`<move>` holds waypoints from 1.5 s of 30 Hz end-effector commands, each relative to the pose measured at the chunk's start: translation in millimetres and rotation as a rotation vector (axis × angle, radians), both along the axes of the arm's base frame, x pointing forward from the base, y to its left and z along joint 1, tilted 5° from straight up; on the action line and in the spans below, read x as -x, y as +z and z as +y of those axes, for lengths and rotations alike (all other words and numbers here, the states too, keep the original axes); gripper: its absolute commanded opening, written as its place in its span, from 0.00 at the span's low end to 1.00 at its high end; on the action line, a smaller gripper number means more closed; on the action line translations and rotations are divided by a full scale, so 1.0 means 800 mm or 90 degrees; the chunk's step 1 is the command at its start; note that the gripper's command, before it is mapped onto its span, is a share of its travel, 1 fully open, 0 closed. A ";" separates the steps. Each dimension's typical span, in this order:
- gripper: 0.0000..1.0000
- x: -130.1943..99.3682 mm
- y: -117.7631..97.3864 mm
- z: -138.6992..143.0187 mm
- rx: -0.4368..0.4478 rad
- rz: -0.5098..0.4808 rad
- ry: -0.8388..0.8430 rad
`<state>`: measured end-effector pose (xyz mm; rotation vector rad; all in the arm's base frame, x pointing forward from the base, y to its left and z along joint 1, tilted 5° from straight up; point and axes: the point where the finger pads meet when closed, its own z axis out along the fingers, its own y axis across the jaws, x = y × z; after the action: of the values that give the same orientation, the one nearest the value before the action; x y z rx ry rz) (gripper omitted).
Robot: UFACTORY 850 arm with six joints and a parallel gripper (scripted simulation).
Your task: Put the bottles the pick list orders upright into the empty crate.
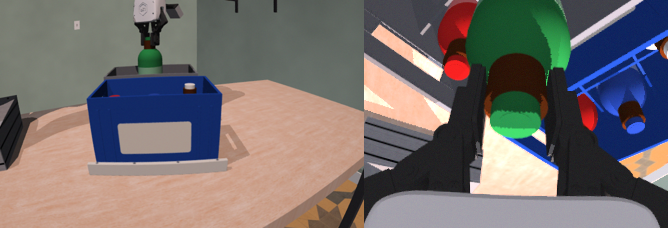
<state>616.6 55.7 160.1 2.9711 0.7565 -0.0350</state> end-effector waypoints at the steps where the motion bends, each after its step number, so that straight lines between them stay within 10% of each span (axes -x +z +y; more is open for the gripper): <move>1: 0.00 -0.001 -0.001 0.000 0.000 -0.002 0.000; 45: 0.00 -0.001 -0.051 -0.004 0.000 -0.002 0.000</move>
<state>616.7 52.6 120.7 2.9711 0.7565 -0.0343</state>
